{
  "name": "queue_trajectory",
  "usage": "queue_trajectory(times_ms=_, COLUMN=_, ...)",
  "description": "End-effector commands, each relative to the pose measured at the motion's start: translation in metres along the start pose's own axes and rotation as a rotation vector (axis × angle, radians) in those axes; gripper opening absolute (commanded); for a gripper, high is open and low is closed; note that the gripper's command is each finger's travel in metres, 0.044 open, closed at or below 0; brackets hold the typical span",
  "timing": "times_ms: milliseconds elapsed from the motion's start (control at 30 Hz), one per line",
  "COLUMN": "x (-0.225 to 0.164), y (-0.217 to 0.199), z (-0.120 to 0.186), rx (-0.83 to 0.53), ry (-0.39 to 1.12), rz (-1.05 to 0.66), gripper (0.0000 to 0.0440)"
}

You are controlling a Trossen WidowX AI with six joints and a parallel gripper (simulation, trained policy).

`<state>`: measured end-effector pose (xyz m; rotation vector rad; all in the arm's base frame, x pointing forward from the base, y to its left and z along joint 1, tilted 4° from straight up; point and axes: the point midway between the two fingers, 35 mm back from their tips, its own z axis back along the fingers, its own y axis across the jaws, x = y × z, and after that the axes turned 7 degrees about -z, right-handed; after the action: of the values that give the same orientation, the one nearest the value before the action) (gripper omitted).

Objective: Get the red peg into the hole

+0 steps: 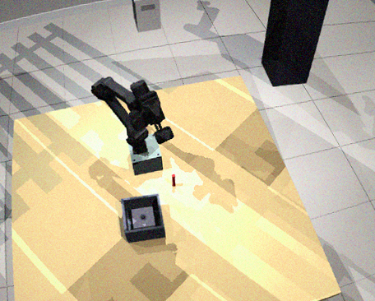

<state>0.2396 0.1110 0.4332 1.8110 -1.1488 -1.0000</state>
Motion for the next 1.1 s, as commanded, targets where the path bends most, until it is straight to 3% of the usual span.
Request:
queue_trajectory(times_ms=0, x=-0.005, y=-0.029, z=-0.011, rx=-0.116, ry=0.001, rz=0.069, gripper=0.044)
queue_trajectory(times_ms=467, x=-0.013, y=-0.136, z=-0.018, rx=-0.538, ry=0.047, rz=0.309, gripper=0.044)
queue_trajectory(times_ms=1067, x=-0.008, y=-0.23, z=0.017, rx=-1.063, ry=0.197, rz=0.615, gripper=0.044)
